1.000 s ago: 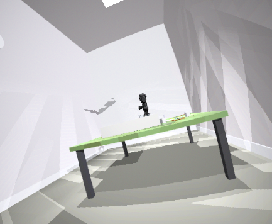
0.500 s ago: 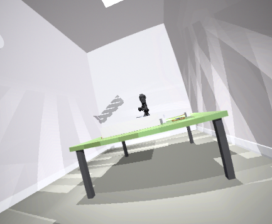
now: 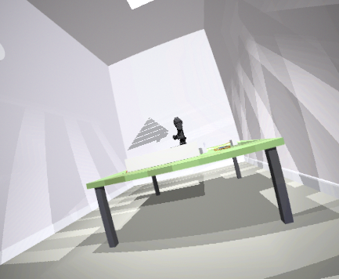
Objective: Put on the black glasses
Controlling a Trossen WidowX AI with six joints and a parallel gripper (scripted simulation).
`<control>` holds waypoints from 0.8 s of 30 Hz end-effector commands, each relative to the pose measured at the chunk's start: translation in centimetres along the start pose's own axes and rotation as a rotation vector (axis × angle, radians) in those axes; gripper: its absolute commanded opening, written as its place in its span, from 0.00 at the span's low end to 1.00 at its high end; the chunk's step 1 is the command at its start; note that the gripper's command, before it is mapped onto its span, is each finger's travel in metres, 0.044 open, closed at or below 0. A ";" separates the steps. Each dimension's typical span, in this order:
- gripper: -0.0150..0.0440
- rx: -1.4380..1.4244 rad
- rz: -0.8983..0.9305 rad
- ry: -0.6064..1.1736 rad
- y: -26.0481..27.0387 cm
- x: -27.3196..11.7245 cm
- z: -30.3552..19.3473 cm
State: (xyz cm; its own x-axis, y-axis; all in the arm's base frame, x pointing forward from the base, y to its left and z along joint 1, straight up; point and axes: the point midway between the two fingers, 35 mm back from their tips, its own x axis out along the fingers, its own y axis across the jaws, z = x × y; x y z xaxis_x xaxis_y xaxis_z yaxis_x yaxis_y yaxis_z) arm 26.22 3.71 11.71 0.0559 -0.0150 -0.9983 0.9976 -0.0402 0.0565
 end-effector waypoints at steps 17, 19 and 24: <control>0.25 0.003 -0.005 0.009 -0.1 2.2 0.3; 0.25 0.003 -0.005 0.009 -0.1 2.4 0.3; 0.25 0.003 -0.005 0.009 -0.1 2.6 0.3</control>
State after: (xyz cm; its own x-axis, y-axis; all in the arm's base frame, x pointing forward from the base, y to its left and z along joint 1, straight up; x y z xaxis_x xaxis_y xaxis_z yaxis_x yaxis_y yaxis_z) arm 26.33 3.33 9.38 0.0555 -0.0094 -0.9984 0.9973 -0.0487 0.0559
